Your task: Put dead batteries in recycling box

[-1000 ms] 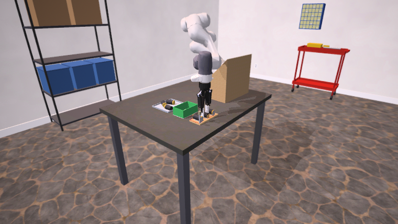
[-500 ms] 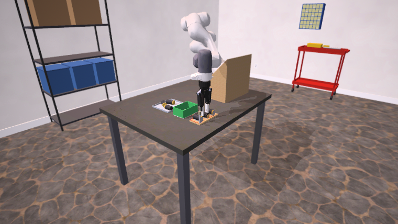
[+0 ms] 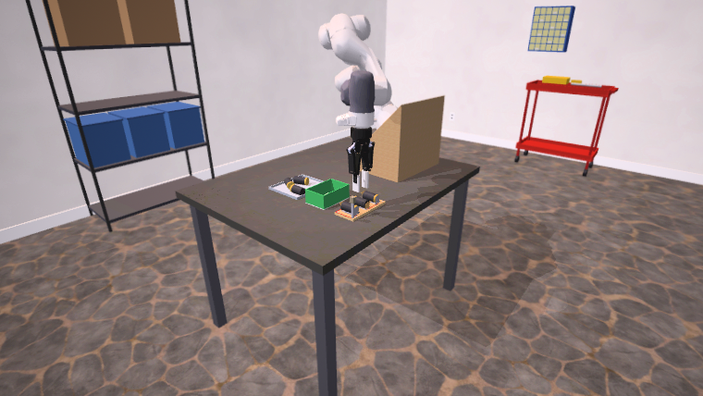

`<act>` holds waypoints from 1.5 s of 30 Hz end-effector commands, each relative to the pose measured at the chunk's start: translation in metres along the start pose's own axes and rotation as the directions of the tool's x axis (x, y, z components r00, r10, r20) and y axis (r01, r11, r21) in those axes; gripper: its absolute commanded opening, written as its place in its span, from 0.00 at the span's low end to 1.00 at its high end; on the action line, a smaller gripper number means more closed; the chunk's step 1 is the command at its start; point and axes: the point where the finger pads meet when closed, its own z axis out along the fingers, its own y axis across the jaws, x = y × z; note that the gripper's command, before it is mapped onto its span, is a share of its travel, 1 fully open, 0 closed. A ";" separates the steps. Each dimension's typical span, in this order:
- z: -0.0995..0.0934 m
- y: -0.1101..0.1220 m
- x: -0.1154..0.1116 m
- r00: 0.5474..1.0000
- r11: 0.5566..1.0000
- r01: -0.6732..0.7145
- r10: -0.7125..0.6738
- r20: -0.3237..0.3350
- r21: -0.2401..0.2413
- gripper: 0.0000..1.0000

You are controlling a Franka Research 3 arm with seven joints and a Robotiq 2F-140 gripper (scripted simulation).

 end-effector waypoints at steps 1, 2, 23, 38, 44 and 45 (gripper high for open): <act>0.001 0.006 0.003 1.000 1.000 0.004 -0.004 -0.011 -0.015 0.29; 0.001 0.006 0.003 1.000 1.000 0.004 -0.004 -0.011 -0.015 0.29; 0.001 0.006 0.003 1.000 1.000 0.004 -0.004 -0.011 -0.015 0.29; -0.024 0.006 0.003 1.000 1.000 0.004 -0.004 -0.011 -0.015 0.29; -0.041 0.005 0.002 1.000 1.000 0.004 -0.004 -0.011 -0.015 0.29; -0.041 0.005 0.002 1.000 1.000 0.004 -0.004 -0.011 -0.015 0.29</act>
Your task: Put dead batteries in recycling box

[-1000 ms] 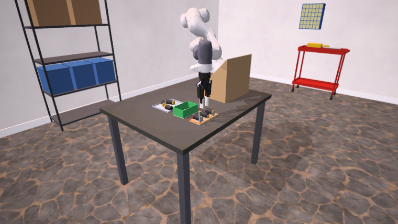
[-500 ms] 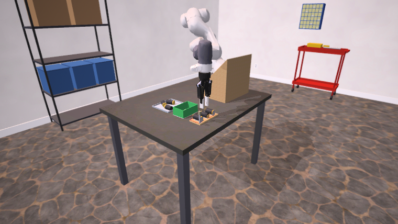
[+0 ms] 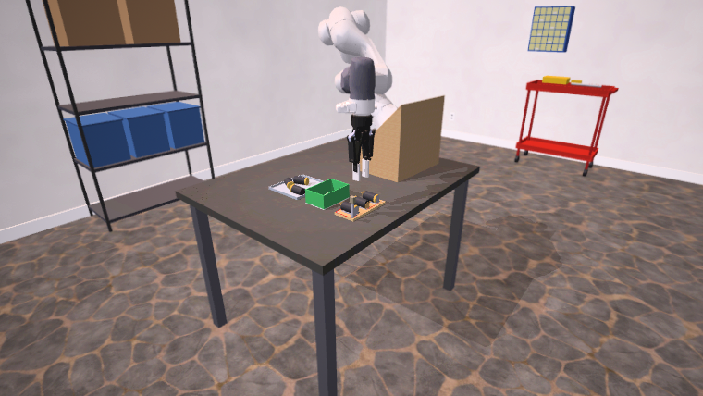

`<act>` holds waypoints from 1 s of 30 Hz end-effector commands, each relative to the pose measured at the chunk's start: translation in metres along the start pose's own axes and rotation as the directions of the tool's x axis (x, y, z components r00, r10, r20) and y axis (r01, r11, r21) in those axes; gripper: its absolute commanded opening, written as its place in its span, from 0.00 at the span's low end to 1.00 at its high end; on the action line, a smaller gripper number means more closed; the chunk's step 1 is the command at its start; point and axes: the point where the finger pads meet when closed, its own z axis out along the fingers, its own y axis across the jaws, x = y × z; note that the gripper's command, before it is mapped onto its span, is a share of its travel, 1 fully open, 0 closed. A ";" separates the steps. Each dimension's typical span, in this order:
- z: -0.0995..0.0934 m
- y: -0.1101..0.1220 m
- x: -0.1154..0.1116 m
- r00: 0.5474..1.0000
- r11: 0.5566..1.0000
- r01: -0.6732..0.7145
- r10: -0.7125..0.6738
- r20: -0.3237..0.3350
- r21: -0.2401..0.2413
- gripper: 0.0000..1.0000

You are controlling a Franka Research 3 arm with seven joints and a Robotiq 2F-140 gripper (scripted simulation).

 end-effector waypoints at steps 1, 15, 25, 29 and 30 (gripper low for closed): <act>0.002 0.006 0.004 1.000 1.000 0.004 -0.004 -0.014 -0.017 0.29; 0.002 0.009 0.008 1.000 1.000 0.004 -0.005 -0.014 -0.017 0.29; 0.002 0.009 0.008 1.000 1.000 0.014 -0.015 -0.014 -0.017 0.29; 0.002 0.009 0.008 1.000 1.000 0.015 -0.015 -0.014 -0.017 0.29; 0.002 0.009 0.008 1.000 1.000 0.015 -0.015 -0.014 -0.017 0.29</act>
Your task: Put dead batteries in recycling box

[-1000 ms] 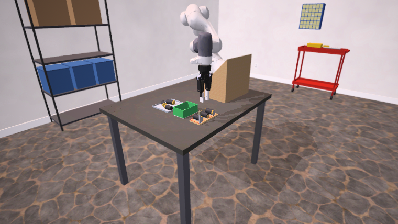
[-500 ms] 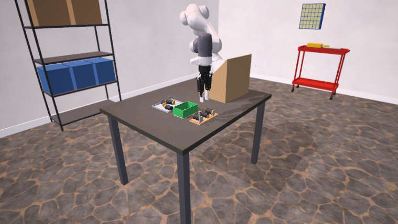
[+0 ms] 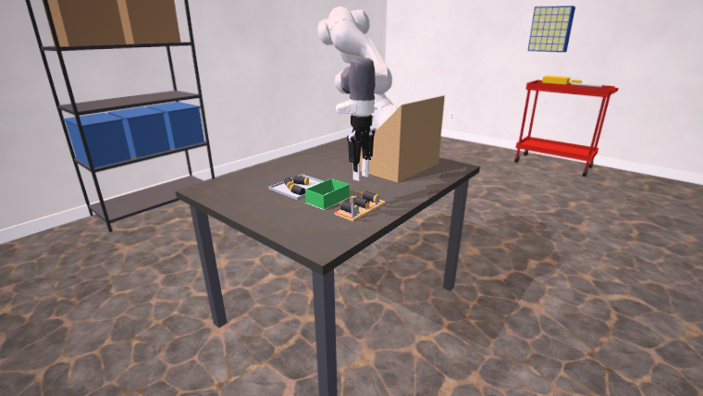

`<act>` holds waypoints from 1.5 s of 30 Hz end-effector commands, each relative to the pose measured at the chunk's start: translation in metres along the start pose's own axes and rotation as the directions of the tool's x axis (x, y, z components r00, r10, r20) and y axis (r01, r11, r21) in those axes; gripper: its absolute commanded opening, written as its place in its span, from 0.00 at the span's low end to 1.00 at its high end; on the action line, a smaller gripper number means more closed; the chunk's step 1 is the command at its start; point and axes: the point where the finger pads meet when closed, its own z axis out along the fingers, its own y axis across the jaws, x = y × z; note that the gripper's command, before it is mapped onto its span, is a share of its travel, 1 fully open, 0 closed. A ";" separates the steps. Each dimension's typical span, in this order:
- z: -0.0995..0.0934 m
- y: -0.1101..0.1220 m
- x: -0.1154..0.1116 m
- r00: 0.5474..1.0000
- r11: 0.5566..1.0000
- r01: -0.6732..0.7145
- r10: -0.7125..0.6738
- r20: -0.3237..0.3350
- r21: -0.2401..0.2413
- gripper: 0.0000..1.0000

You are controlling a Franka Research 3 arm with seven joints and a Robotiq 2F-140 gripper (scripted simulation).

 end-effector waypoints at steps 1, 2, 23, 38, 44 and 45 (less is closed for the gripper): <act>-0.001 0.001 0.001 1.000 1.000 0.008 -0.008 -0.002 -0.001 0.29; -0.001 0.001 0.001 1.000 1.000 0.008 -0.008 -0.002 -0.001 0.29; 0.062 0.001 0.001 1.000 1.000 0.008 -0.008 -0.002 -0.001 0.29; 0.062 0.001 0.001 1.000 1.000 0.008 -0.008 -0.002 -0.001 0.29; 0.062 0.001 0.001 1.000 1.000 0.008 -0.008 -0.002 -0.001 0.29; 0.062 0.001 0.001 1.000 1.000 0.008 -0.008 -0.002 -0.001 0.29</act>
